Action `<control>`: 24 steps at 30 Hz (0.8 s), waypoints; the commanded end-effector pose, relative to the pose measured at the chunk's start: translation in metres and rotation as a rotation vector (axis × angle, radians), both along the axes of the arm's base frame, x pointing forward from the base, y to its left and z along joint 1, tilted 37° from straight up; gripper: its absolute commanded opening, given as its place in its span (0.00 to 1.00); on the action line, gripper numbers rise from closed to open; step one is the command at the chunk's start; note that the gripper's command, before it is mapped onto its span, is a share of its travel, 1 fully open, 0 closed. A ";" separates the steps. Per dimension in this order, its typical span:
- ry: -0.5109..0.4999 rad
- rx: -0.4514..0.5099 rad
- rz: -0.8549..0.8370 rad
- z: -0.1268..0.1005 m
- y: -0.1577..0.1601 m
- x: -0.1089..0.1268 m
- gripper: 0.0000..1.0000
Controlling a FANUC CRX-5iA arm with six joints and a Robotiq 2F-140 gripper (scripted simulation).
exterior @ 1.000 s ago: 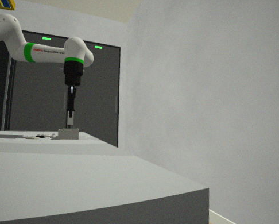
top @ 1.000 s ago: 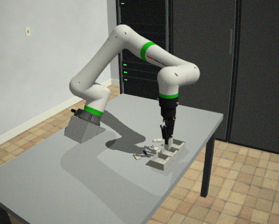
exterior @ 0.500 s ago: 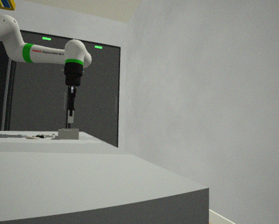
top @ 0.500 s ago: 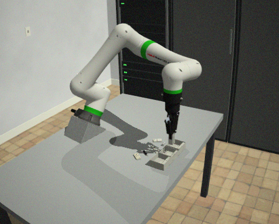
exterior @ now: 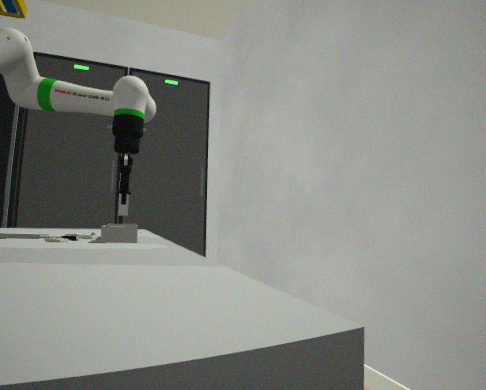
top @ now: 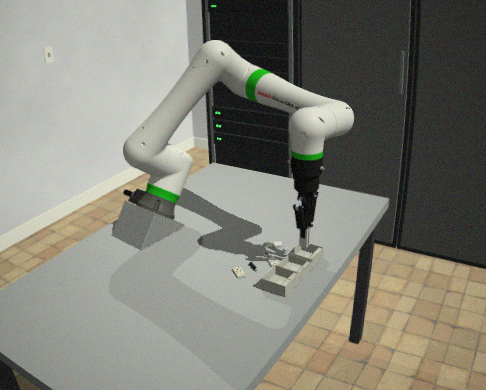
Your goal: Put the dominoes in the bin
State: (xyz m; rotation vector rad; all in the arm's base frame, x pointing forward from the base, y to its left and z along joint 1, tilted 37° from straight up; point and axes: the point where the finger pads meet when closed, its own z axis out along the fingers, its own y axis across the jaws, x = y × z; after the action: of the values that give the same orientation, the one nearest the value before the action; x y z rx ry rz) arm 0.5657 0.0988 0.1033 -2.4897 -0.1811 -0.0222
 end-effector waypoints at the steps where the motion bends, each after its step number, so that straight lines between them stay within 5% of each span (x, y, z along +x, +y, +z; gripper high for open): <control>1: 0.000 0.000 0.000 -0.007 0.005 0.000 0.05; 24: 0.000 0.000 0.000 -0.038 0.029 -0.001 0.05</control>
State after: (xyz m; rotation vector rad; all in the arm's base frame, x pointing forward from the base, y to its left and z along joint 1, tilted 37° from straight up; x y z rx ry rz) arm 0.5643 0.1278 0.0649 -2.4897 -0.1810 -0.0222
